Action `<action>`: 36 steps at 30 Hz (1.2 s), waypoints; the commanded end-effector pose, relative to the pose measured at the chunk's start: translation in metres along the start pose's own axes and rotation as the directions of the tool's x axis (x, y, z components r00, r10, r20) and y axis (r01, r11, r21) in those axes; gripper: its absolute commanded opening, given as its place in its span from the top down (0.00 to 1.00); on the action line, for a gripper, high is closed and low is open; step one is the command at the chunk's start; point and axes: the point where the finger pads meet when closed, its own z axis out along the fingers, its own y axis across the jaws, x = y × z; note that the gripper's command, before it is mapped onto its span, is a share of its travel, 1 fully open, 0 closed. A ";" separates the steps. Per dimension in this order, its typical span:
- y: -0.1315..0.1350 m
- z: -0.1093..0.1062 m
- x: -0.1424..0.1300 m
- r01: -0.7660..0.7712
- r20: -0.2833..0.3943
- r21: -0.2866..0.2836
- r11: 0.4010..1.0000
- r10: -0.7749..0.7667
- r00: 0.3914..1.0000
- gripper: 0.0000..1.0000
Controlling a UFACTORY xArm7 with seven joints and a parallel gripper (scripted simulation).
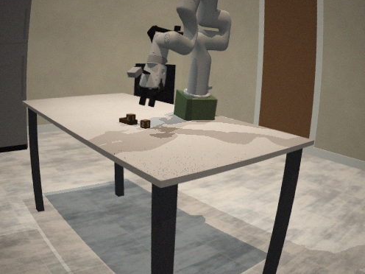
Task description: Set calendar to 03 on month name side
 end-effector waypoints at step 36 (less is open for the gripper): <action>-0.003 0.001 0.000 0.003 -0.200 -0.006 1.000 -0.004 0.980 0.53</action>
